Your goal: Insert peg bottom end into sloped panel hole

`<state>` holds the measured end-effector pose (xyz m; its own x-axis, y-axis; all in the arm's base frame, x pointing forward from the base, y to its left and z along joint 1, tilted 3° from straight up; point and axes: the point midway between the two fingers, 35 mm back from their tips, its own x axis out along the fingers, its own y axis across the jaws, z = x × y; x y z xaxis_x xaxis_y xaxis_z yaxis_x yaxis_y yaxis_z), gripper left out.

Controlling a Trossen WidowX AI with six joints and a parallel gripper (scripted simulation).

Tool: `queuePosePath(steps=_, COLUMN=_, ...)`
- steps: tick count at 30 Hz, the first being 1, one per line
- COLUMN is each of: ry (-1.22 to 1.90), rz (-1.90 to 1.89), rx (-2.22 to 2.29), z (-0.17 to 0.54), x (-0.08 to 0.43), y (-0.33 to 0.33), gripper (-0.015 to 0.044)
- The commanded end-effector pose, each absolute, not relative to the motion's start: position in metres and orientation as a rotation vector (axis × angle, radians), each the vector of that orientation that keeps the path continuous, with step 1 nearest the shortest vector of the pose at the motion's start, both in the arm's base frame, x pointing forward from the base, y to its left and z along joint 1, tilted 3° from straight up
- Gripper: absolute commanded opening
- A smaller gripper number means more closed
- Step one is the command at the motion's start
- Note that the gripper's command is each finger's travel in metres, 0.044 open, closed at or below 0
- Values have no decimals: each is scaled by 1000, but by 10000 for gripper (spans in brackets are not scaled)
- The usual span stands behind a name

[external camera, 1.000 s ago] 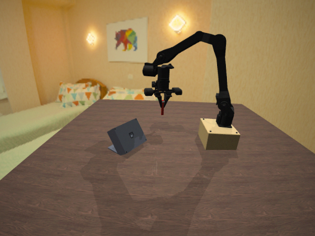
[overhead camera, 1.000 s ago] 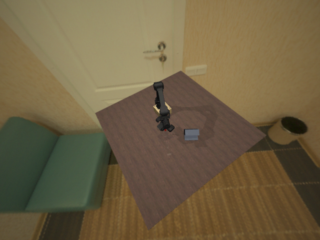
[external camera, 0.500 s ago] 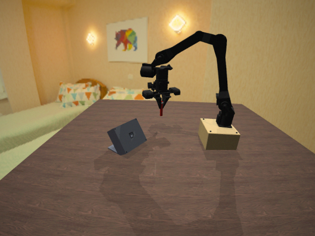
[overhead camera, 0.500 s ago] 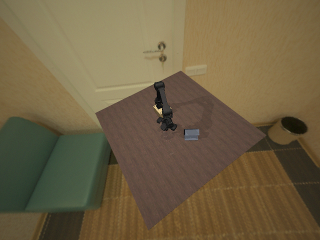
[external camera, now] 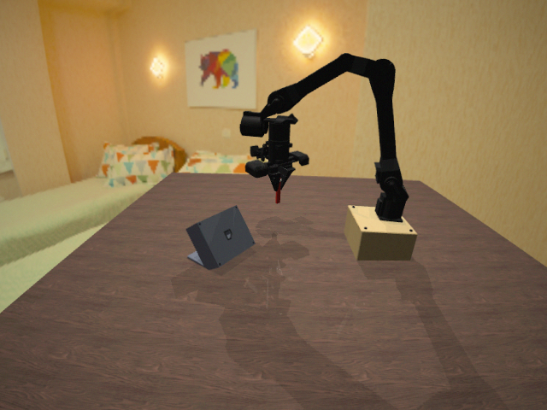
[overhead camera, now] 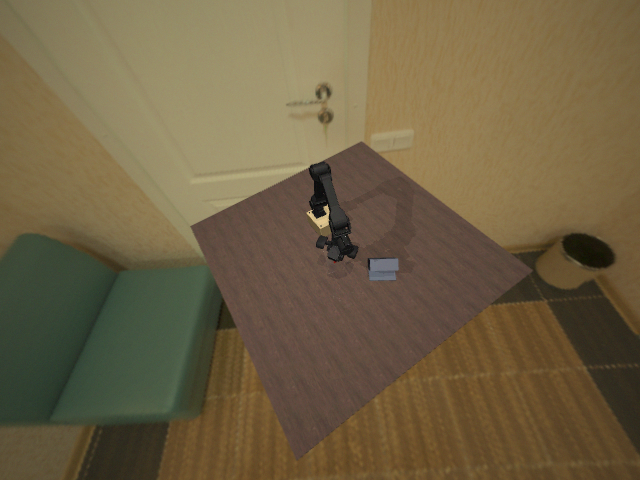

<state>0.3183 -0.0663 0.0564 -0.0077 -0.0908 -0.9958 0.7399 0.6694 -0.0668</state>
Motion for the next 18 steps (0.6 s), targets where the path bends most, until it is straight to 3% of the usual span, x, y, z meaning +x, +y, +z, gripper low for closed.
queuePosePath(steps=1, ry=1446, rz=-684, rx=523, z=56, x=320, y=-63, gripper=0)
queuePosePath(steps=18, ry=1469, rz=-536, rx=291, z=54, x=325, y=-47, gripper=0)
